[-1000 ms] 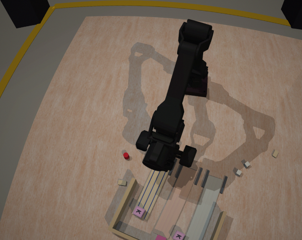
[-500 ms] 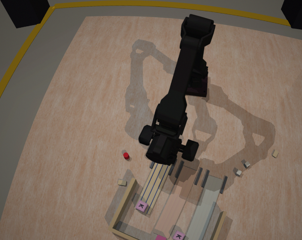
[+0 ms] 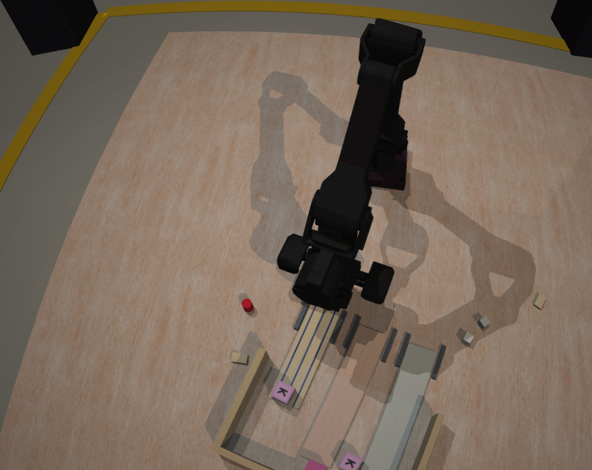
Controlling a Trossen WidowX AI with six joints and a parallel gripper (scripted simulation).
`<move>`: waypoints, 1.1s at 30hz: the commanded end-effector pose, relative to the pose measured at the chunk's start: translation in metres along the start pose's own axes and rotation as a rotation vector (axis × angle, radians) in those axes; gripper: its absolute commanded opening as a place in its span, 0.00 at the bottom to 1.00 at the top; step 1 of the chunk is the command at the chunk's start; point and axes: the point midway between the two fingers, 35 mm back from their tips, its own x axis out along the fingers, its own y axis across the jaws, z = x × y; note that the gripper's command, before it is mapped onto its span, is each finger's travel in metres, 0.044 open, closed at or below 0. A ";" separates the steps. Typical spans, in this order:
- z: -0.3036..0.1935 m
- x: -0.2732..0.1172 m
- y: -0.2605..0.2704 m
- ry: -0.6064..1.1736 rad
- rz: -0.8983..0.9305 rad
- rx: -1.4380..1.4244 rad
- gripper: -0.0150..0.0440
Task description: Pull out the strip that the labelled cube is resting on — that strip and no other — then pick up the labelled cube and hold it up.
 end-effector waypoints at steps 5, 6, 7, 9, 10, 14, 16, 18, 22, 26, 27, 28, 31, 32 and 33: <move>-0.020 0.006 -0.001 0.032 -0.003 0.006 0.25; -0.022 0.006 -0.001 0.032 -0.003 0.006 0.25; -0.023 0.006 -0.001 0.032 -0.003 0.006 0.25; -0.026 0.006 -0.001 0.032 -0.003 0.006 0.25; -0.027 0.006 -0.001 0.032 -0.003 0.006 0.25; -0.033 0.006 -0.001 0.033 -0.003 0.006 0.25; -0.036 0.006 -0.001 0.033 -0.003 0.006 0.25; -0.039 0.006 -0.001 0.033 -0.003 0.006 0.25; -0.044 0.005 -0.001 0.034 -0.003 0.006 0.25; -0.050 0.005 -0.001 0.034 -0.003 0.006 0.25; -0.051 0.005 0.000 0.034 -0.003 0.006 0.25; -0.052 0.005 0.000 0.034 -0.003 0.006 0.25; -0.057 0.005 0.000 0.035 -0.003 0.006 0.25; -0.059 0.005 0.000 0.035 -0.003 0.006 0.25; -0.060 0.005 0.000 0.035 -0.003 0.006 0.25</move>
